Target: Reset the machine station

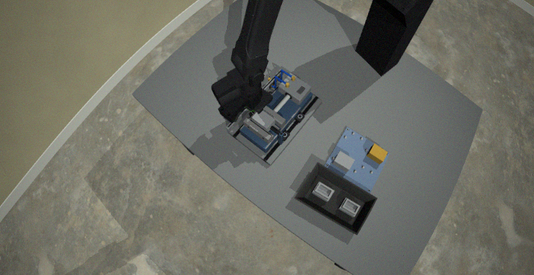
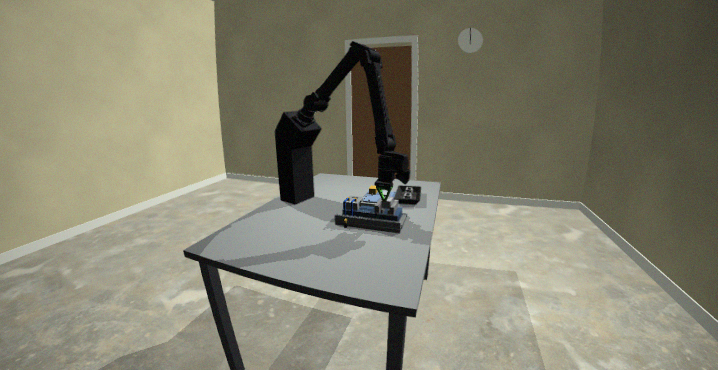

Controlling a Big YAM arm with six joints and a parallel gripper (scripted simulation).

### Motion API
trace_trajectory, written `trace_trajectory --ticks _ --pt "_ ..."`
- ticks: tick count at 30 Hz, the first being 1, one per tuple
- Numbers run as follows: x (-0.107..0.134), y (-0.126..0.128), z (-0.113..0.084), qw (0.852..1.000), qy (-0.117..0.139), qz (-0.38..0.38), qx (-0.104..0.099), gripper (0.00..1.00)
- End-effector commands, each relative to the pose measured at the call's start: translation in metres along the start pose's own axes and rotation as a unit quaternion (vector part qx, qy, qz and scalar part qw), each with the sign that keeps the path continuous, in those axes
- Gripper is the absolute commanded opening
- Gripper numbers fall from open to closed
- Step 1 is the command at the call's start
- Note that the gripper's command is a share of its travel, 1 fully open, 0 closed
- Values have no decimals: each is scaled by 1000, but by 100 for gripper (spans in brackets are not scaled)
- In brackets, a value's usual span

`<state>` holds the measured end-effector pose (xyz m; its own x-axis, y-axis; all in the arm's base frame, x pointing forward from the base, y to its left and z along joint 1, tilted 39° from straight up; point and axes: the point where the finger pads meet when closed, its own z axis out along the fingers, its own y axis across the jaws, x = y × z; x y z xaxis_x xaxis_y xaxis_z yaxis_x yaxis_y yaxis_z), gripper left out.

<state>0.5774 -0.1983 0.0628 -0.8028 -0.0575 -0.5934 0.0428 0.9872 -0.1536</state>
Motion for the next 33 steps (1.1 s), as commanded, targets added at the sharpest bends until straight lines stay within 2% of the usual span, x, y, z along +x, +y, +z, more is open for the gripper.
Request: trace_trajectory --ticks 1,27,33 --pt "-19 -11 -13 1000 -22 5 12 0" --pt "-21 -12 -14 1000 -23 5 12 0" --pt "-20 -14 -11 1000 -17 6 10 0"
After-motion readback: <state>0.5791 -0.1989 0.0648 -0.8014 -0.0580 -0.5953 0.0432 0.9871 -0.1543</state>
